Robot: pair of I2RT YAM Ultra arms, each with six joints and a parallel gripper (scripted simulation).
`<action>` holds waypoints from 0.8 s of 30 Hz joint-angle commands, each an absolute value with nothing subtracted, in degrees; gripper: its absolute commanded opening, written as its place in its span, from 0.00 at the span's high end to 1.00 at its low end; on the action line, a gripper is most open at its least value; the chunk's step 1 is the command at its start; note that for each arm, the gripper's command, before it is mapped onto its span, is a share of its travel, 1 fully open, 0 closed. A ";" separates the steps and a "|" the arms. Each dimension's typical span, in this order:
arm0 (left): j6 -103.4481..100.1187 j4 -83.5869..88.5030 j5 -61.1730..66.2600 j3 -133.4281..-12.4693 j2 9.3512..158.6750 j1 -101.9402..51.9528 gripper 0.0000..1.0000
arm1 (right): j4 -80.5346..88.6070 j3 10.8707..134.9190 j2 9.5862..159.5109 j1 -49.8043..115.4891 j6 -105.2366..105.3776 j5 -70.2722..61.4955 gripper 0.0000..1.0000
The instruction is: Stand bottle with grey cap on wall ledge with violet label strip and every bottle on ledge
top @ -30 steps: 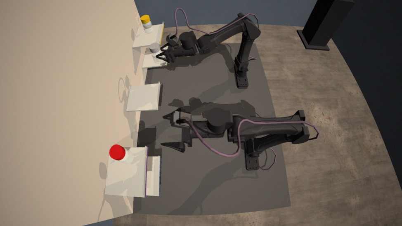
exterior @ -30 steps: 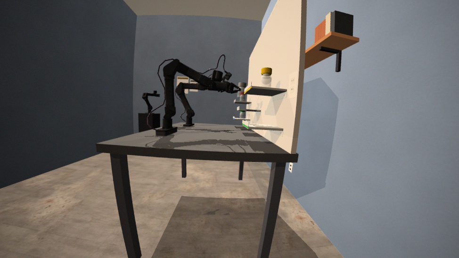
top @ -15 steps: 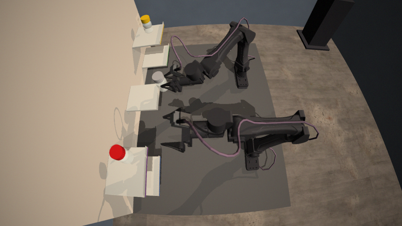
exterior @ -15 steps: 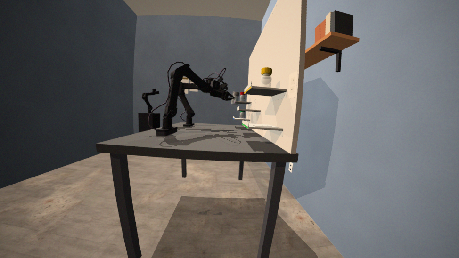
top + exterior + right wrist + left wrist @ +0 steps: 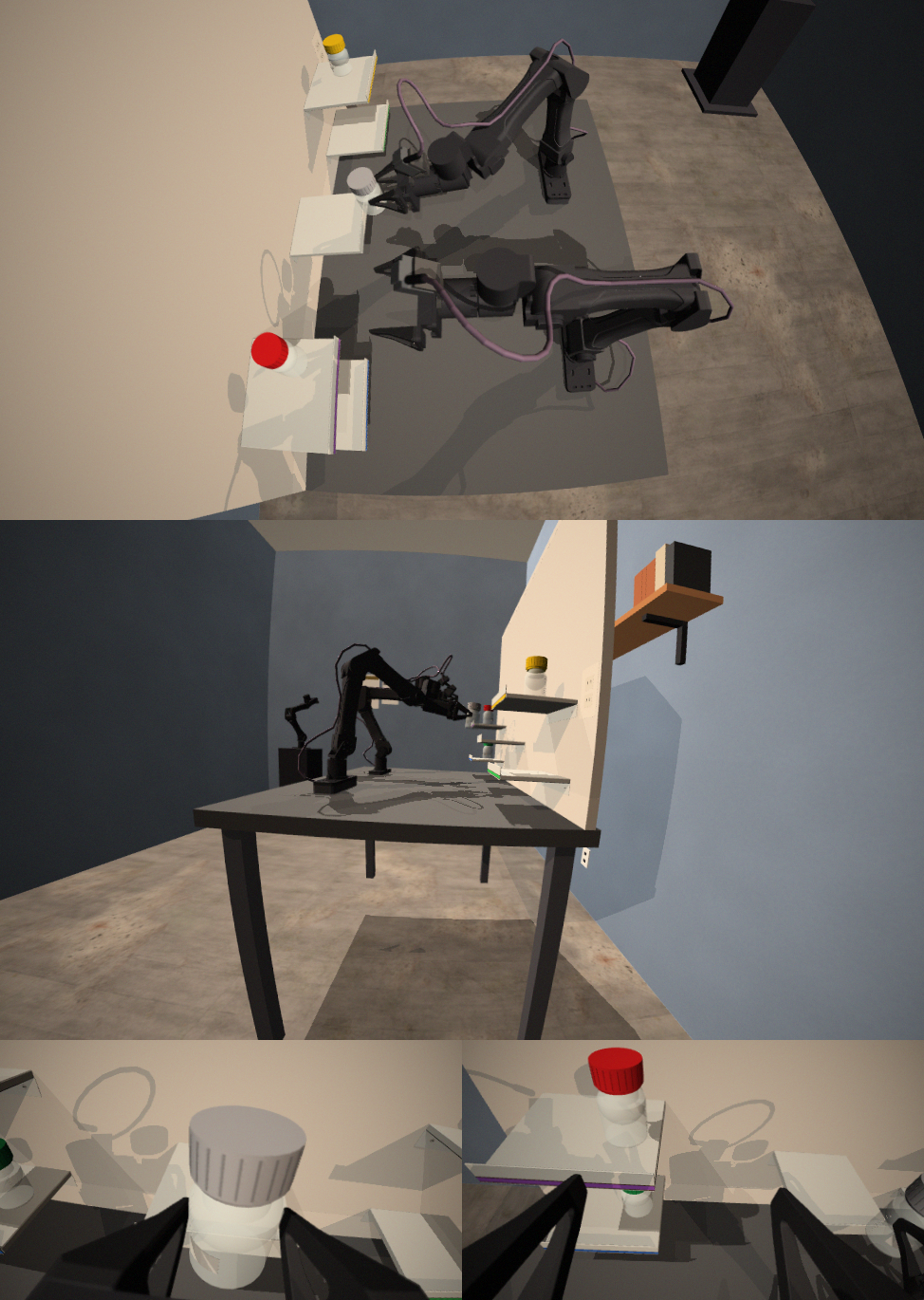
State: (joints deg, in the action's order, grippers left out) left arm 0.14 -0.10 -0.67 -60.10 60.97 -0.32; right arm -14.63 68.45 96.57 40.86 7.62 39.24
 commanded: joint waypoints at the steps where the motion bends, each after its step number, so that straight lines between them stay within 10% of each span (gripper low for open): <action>1: -0.34 -0.44 -0.06 -60.03 59.30 0.31 0.00 | -20.79 65.59 92.44 38.84 4.19 30.94 0.50; 24: -0.34 -0.44 -0.06 -60.03 59.30 0.31 0.00 | -24.71 59.83 90.70 34.36 2.57 21.67 0.50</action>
